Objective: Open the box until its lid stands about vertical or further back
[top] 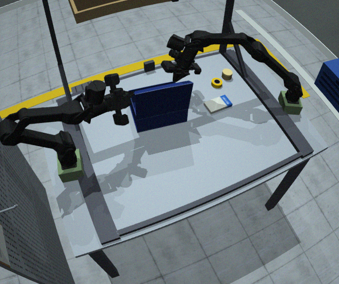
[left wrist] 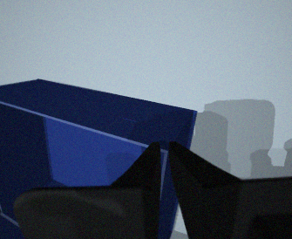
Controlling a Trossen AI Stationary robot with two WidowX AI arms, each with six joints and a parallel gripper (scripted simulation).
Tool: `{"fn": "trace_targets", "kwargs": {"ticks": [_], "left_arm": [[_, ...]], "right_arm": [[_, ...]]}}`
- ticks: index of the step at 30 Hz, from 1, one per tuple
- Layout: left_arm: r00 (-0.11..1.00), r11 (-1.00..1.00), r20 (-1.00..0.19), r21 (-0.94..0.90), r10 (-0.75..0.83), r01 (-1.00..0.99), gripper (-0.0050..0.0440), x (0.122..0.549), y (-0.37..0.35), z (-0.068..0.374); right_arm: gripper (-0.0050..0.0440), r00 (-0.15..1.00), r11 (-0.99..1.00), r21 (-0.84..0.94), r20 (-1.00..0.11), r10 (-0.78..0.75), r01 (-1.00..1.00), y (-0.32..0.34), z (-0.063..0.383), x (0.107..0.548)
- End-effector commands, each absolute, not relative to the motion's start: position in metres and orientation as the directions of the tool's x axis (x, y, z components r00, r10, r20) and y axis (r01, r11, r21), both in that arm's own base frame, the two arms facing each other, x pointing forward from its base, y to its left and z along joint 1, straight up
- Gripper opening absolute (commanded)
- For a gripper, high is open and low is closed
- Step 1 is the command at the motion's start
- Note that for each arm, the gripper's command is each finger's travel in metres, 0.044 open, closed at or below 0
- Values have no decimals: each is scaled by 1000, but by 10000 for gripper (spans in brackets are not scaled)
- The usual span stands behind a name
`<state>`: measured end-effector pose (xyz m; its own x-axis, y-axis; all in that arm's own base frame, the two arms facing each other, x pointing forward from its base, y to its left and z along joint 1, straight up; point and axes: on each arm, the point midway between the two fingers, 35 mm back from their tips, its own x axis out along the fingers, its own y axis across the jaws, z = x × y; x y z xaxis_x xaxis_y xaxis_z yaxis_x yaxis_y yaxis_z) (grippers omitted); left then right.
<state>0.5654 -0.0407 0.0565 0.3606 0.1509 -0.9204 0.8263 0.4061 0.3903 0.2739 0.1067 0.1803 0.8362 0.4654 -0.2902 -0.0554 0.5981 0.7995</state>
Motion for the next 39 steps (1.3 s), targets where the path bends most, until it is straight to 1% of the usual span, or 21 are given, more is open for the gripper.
{"fn": "trace_targets", "kwargs": {"ticks": [1, 10, 17, 26, 27, 29, 31, 35, 37, 39], "left_arm": [[378, 406, -914, 404, 146, 820, 26, 567, -41, 68], [378, 406, -914, 404, 146, 820, 26, 567, -41, 68], [378, 406, -914, 404, 146, 820, 60, 567, -41, 68], [378, 406, -914, 404, 146, 820, 60, 567, -41, 68], [367, 430, -919, 392, 143, 813, 60, 564, -38, 65], [392, 563, -909, 398, 138, 724, 60, 561, -24, 79], [410, 718, -902, 373, 133, 588, 60, 554, -2, 91], [430, 867, -894, 312, 129, 389, 60, 542, 24, 105], [430, 867, -894, 312, 129, 389, 60, 542, 24, 105], [452, 953, -883, 237, 130, 188, 60, 533, 39, 112]], "right_arm": [[6, 840, 596, 800, -272, 470, -74, 107, 186, 275], [6, 841, 594, 801, -268, 469, -76, 107, 188, 275], [6, 841, 594, 801, -268, 469, -76, 107, 188, 275], [6, 841, 594, 801, -268, 469, -76, 107, 188, 275], [6, 841, 594, 801, -268, 469, -76, 107, 188, 275], [6, 841, 594, 801, -268, 469, -76, 107, 188, 275], [6, 841, 594, 801, -268, 469, -76, 107, 188, 275], [6, 841, 594, 801, -268, 469, -76, 107, 188, 275], [6, 841, 594, 801, -268, 469, -76, 107, 188, 275], [6, 841, 594, 801, -268, 469, -76, 107, 188, 275]]}}
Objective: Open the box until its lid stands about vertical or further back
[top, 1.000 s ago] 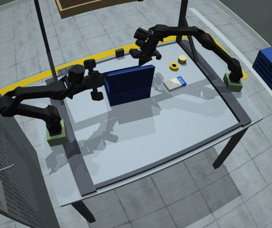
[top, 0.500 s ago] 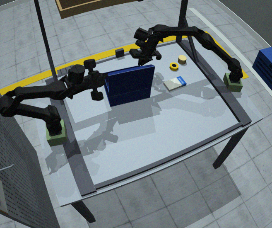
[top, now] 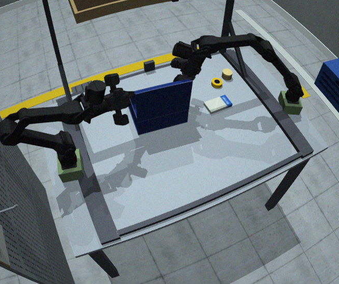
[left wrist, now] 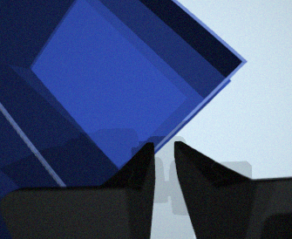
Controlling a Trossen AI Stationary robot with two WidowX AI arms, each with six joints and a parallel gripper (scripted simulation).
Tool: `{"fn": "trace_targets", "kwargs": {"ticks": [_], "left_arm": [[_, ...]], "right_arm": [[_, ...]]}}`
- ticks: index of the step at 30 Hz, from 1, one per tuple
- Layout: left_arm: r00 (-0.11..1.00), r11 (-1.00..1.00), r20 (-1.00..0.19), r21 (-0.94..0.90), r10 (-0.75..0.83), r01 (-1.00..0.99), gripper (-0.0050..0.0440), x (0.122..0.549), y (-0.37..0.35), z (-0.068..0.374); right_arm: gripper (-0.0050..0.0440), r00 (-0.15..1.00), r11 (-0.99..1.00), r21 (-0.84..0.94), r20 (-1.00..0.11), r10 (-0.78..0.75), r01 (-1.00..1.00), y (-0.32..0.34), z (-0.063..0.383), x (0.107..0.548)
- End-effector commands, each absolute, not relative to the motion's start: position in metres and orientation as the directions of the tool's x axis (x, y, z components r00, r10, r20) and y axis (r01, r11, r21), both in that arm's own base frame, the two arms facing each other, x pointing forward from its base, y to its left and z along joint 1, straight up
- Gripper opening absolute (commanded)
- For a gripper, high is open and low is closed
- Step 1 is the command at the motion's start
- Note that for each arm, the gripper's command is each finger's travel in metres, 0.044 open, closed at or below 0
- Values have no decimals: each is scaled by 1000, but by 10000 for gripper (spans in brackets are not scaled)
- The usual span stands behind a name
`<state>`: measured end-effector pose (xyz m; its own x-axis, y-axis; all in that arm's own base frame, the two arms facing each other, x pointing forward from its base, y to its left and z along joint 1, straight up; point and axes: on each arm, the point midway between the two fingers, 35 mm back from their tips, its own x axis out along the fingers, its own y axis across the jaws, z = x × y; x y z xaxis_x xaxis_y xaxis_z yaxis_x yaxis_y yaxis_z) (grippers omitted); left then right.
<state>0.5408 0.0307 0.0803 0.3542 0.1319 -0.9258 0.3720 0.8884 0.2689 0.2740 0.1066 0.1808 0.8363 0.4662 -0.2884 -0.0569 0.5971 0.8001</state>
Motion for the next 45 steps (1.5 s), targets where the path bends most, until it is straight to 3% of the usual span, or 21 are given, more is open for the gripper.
{"fn": "trace_targets", "kwargs": {"ticks": [1, 7, 12, 15, 21, 30, 35, 45], "left_arm": [[459, 971, -879, 207, 130, 121, 60, 529, 47, 116], [494, 972, -859, 16, 134, -236, 60, 502, 79, 130], [526, 847, -838, -171, 143, -503, 60, 478, 102, 139], [532, 810, -834, -208, 146, -548, 60, 472, 106, 140], [575, 456, -801, -454, 166, -766, 60, 432, 133, 147], [623, -113, -756, -650, 203, -752, 60, 377, 156, 147], [630, -240, -747, -665, 212, -707, 60, 367, 159, 146], [631, -238, -746, -666, 213, -707, 60, 369, 159, 147]], "right_arm": [[6, 841, 594, 801, -268, 469, -76, 107, 188, 275], [6, 841, 594, 801, -268, 469, -76, 107, 188, 275], [6, 841, 594, 801, -268, 469, -76, 107, 188, 275], [6, 841, 594, 801, -268, 469, -76, 107, 188, 275], [6, 841, 594, 801, -268, 469, -76, 107, 188, 275], [6, 841, 594, 801, -268, 469, -76, 107, 188, 275], [6, 841, 594, 801, -268, 469, -76, 107, 188, 275], [6, 841, 594, 801, -268, 469, -76, 107, 188, 275]]}}
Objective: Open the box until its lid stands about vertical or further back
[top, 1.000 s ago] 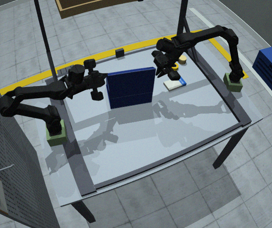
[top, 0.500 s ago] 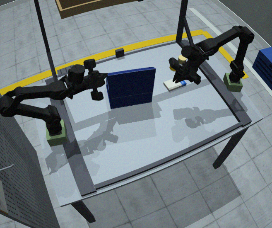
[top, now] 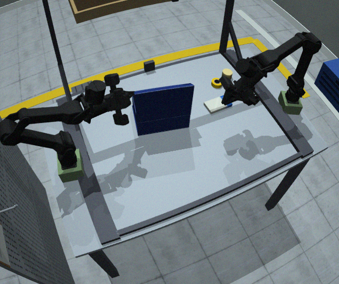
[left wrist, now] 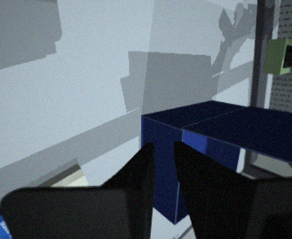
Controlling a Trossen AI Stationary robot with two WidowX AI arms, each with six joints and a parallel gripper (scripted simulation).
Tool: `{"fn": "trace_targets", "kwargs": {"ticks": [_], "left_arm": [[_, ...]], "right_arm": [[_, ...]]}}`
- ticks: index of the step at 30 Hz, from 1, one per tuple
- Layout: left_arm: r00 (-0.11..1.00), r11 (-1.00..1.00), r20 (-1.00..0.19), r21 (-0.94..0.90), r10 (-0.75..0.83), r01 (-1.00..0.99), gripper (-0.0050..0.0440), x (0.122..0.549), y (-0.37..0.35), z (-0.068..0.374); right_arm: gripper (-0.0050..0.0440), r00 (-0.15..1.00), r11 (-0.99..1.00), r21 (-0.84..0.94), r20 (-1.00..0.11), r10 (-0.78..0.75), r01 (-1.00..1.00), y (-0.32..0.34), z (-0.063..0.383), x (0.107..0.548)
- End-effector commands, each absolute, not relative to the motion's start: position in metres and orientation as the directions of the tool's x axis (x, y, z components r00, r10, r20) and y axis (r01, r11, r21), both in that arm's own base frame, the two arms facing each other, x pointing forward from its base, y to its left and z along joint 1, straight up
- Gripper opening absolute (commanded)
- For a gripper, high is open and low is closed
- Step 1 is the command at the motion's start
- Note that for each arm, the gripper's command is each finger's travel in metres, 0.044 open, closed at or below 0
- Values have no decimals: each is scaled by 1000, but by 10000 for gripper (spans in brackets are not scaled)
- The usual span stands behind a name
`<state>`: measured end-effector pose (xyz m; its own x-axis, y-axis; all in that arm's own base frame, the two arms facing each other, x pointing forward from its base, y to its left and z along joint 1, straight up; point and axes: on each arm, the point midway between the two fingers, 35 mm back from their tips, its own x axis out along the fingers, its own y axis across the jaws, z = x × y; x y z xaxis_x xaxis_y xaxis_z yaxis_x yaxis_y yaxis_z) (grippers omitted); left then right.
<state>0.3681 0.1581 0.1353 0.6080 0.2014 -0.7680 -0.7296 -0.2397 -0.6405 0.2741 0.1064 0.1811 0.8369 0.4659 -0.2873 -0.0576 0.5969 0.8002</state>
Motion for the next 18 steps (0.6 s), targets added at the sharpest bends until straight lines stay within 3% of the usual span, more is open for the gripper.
{"fn": "trace_targets", "kwargs": {"ticks": [1, 4, 7, 13, 18], "left_arm": [[629, -234, -748, -664, 212, -710, 60, 370, 159, 146], [629, -234, -748, -664, 212, -710, 60, 370, 159, 146], [629, -234, -748, -664, 212, -710, 0, 370, 159, 146], [629, -234, -748, -664, 212, -710, 0, 370, 159, 146], [629, -234, -748, -664, 212, -710, 0, 370, 159, 146]], "right_arm": [[6, 841, 594, 801, -268, 469, -76, 107, 188, 275], [6, 841, 594, 801, -268, 469, -76, 107, 188, 275], [6, 841, 594, 801, -268, 469, -76, 107, 188, 275], [6, 841, 594, 801, -268, 469, -76, 107, 188, 275], [126, 839, 596, 800, -271, 471, -76, 107, 187, 274]]}}
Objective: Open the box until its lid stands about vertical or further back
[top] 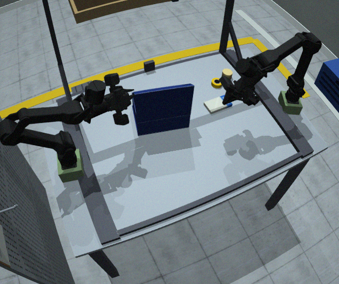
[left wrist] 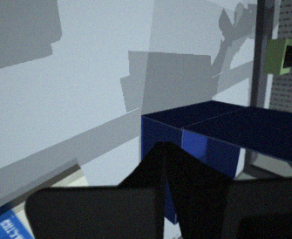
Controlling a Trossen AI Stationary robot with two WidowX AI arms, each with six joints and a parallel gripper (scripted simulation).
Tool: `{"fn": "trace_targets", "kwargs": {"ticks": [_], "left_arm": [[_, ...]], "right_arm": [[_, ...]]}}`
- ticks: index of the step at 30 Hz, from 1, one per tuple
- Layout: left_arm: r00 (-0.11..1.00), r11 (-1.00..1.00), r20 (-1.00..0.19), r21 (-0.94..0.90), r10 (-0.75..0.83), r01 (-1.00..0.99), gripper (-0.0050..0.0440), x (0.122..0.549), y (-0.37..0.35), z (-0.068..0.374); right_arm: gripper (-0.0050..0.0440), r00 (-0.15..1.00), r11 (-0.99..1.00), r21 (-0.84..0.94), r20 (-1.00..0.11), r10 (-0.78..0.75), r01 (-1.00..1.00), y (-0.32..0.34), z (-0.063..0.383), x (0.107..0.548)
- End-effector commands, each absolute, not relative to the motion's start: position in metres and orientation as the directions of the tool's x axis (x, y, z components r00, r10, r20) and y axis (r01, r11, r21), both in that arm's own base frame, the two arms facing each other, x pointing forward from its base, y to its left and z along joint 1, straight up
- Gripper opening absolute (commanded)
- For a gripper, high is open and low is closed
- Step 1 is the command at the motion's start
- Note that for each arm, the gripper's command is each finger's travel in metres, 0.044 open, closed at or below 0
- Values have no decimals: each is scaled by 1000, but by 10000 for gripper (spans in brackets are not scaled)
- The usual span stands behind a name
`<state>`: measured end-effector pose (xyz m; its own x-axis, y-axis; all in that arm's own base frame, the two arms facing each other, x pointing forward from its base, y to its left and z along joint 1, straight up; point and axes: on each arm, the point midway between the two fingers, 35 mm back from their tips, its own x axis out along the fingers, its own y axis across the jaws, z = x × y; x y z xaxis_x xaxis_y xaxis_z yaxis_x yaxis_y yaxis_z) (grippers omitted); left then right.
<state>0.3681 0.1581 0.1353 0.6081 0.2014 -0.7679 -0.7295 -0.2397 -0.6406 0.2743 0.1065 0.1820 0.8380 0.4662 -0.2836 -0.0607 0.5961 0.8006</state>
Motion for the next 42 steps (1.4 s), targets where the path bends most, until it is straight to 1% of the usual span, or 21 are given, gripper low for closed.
{"fn": "trace_targets", "kwargs": {"ticks": [1, 3, 14, 15, 18, 20, 22, 31, 33, 42], "left_arm": [[629, -234, -748, -664, 212, -710, 0, 370, 159, 146], [629, -234, -748, -664, 212, -710, 0, 370, 159, 146], [629, -234, -748, -664, 212, -710, -5, 370, 159, 146], [629, -234, -748, -664, 212, -710, -13, 370, 159, 146], [629, -234, -748, -664, 212, -710, -35, 370, 159, 146], [629, -234, -748, -664, 212, -710, -35, 370, 159, 146], [629, -234, -748, -664, 212, -710, -50, 370, 159, 146], [629, -234, -748, -664, 212, -710, -50, 370, 159, 146], [629, -234, -748, -664, 212, -710, -50, 370, 159, 146], [629, -234, -748, -664, 212, -710, -50, 370, 159, 146]], "right_arm": [[150, 840, 596, 799, -271, 470, -76, 105, 187, 273], [150, 840, 596, 799, -271, 470, -76, 105, 187, 273], [414, 840, 597, 799, -273, 468, -73, 91, 196, 249], [438, 840, 597, 799, -273, 468, -72, 90, 196, 246], [440, 841, 597, 799, -274, 467, -71, 88, 197, 241], [440, 841, 597, 799, -274, 467, -71, 88, 197, 241], [440, 841, 597, 799, -274, 467, -71, 87, 197, 240], [440, 841, 596, 800, -272, 467, -72, 88, 198, 241], [440, 844, 594, 800, -262, 468, -81, 88, 206, 242], [440, 843, 595, 800, -267, 467, -76, 89, 211, 244]]}}
